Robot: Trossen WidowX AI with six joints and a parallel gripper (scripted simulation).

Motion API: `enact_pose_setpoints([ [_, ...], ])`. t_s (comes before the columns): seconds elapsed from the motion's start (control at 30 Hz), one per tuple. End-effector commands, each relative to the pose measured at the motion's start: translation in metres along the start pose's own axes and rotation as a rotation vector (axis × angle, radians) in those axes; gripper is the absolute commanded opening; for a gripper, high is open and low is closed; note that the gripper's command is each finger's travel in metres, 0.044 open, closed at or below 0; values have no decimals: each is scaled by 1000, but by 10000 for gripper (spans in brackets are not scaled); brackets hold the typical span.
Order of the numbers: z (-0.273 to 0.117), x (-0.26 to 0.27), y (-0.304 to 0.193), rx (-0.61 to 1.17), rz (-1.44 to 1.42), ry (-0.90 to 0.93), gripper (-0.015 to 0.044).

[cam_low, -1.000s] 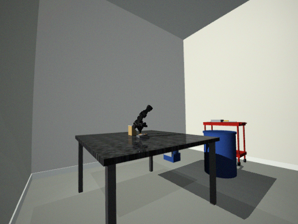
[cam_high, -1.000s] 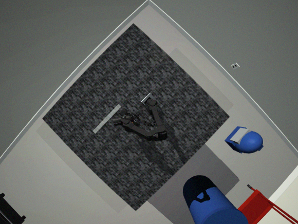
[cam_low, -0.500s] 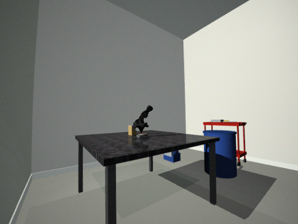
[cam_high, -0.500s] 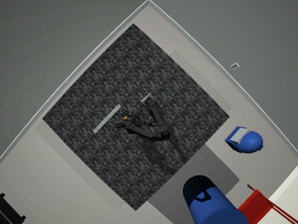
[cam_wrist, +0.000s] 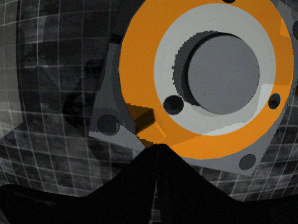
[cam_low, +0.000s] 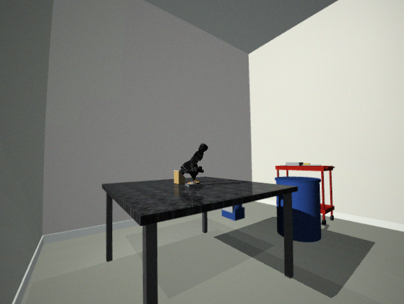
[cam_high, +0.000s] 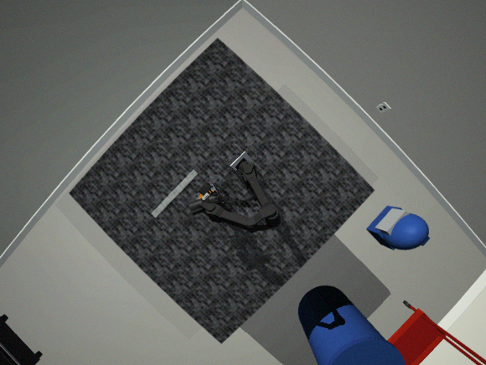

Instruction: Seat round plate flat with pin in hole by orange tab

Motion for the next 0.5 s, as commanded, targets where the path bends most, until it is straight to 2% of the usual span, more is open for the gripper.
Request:
enact_pose_setpoints([
  [0.0,-2,4,7,-8,-4,2,0],
  [0.47,-5,10,20,-9,-4,1,0],
])
Point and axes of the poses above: the point midway between the two fingers, 35 mm back from their tips, its own z axis out along the fingers, its own x axis across the jaws, y = z × x, the point moved 5 cm from there along -z, back along the fingers, and after that the axes turned 14 degrees about -z, right-handed, at the moved point
